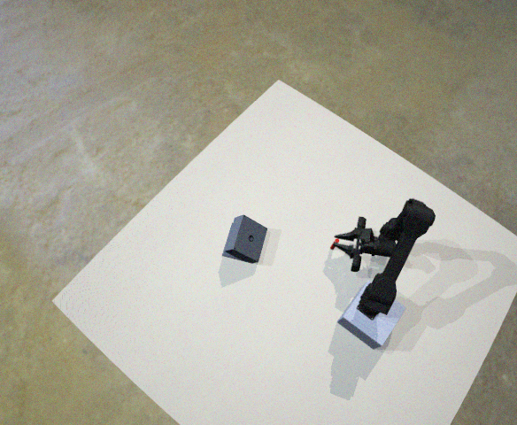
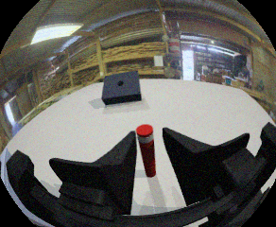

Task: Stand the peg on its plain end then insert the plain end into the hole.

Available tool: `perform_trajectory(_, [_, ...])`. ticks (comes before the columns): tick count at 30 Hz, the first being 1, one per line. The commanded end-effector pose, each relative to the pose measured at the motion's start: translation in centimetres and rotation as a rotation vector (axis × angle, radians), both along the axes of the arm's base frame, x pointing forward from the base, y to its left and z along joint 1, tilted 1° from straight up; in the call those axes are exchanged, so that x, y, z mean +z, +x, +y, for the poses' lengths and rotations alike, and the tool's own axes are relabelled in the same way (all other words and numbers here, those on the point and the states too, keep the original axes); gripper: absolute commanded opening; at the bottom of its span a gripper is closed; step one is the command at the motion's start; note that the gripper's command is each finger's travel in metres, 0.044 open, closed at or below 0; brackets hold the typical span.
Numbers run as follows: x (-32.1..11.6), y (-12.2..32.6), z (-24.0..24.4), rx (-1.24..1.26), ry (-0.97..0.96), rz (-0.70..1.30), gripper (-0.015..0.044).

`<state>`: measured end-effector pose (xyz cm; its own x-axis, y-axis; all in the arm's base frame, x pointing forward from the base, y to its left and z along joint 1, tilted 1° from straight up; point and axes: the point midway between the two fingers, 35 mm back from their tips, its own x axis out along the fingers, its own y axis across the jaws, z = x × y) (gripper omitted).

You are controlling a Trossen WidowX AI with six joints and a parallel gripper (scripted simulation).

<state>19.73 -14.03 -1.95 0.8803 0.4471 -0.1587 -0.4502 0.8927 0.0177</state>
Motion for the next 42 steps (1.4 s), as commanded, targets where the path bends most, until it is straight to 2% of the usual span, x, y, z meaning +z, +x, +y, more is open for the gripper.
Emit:
perform_trajectory(1, [0.00,0.00,0.01,0.001,0.000,0.001,0.0130])
perform_trajectory(22, [0.00,0.00,0.01,0.001,0.000,0.001,0.0130])
perform_trajectory(34, [0.00,0.00,0.01,0.001,0.000,0.001,0.0440])
perform_trajectory(42, [0.20,0.02,-0.06,0.001,0.000,0.001,0.0440])
